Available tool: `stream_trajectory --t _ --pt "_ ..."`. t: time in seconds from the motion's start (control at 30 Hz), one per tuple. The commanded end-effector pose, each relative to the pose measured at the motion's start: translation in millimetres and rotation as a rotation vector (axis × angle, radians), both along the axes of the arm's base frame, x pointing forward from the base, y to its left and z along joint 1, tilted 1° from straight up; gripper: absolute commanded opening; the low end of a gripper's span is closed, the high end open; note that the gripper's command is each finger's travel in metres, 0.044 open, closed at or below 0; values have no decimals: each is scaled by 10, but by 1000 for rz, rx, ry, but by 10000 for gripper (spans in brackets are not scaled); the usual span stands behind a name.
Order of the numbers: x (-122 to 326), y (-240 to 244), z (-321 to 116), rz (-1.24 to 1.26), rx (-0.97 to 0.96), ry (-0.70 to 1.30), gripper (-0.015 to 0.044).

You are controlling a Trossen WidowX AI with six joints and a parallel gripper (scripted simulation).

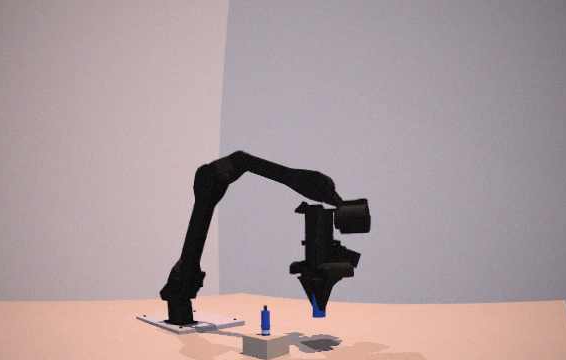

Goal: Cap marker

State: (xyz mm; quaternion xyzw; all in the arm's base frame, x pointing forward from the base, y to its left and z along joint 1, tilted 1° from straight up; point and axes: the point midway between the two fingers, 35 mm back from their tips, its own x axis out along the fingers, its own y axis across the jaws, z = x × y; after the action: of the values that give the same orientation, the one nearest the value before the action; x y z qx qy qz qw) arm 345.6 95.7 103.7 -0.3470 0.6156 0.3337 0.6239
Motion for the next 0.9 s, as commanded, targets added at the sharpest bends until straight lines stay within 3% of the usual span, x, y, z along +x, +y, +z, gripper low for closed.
stream_trajectory --t 0.0,0.87 --pt "-5 -140 77 -3 2 0 0" --pt "-229 -1100 493 -12 -8 0 0"
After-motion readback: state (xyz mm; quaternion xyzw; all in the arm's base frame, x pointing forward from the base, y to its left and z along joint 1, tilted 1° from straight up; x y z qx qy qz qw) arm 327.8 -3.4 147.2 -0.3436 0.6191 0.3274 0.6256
